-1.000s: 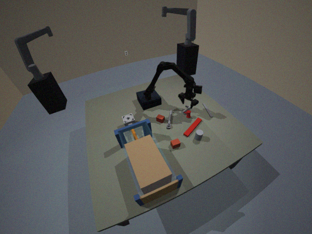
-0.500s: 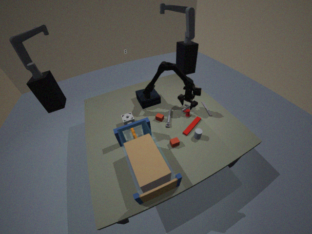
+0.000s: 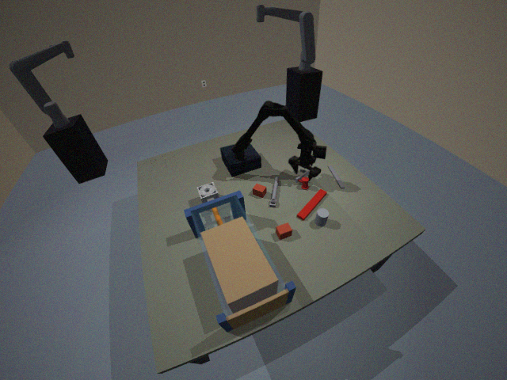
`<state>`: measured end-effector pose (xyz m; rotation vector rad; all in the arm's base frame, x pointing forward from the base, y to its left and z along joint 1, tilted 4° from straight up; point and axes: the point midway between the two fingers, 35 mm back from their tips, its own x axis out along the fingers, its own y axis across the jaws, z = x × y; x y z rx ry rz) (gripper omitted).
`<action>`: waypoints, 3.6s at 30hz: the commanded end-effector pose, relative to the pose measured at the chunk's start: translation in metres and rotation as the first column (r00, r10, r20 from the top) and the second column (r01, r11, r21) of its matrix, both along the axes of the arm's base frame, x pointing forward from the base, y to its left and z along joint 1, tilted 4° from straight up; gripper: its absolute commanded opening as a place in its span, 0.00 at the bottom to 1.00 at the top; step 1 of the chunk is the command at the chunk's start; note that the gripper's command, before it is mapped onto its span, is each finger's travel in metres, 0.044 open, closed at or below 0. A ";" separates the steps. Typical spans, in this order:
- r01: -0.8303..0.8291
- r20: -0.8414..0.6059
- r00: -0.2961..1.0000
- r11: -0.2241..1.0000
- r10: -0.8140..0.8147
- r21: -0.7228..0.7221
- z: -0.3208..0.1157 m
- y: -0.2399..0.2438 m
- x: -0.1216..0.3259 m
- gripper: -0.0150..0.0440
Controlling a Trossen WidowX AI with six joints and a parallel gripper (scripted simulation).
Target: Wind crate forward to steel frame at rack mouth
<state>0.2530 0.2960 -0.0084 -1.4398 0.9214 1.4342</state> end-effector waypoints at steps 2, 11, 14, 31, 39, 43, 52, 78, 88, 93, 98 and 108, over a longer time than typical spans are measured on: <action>0.000 -0.001 1.000 1.000 0.000 -0.001 -0.001 0.000 0.000 0.99; 0.000 -0.001 1.000 1.000 0.000 -0.001 -0.001 0.000 0.000 0.89; 0.000 -0.001 1.000 1.000 0.000 -0.001 -0.001 0.000 0.000 0.85; 0.000 -0.001 1.000 1.000 0.000 -0.001 -0.001 0.000 0.000 0.66; 0.000 -0.001 1.000 1.000 0.000 -0.001 -0.001 0.000 0.000 0.57; 0.000 -0.001 1.000 1.000 0.000 -0.001 -0.001 0.000 0.000 0.53; 0.000 -0.001 1.000 1.000 0.000 -0.001 -0.001 0.000 0.000 0.42; -0.001 -0.005 1.000 1.000 0.001 0.001 0.127 -0.006 -0.003 0.25; -0.001 -0.007 1.000 1.000 0.001 0.001 0.154 -0.012 -0.008 0.25; -0.001 -0.007 1.000 1.000 0.001 0.001 0.154 -0.012 -0.008 0.25; -0.001 -0.007 1.000 1.000 0.001 0.001 0.154 -0.012 -0.008 0.25; 0.191 -0.014 0.981 0.981 -0.191 -0.009 0.149 -0.054 0.022 0.25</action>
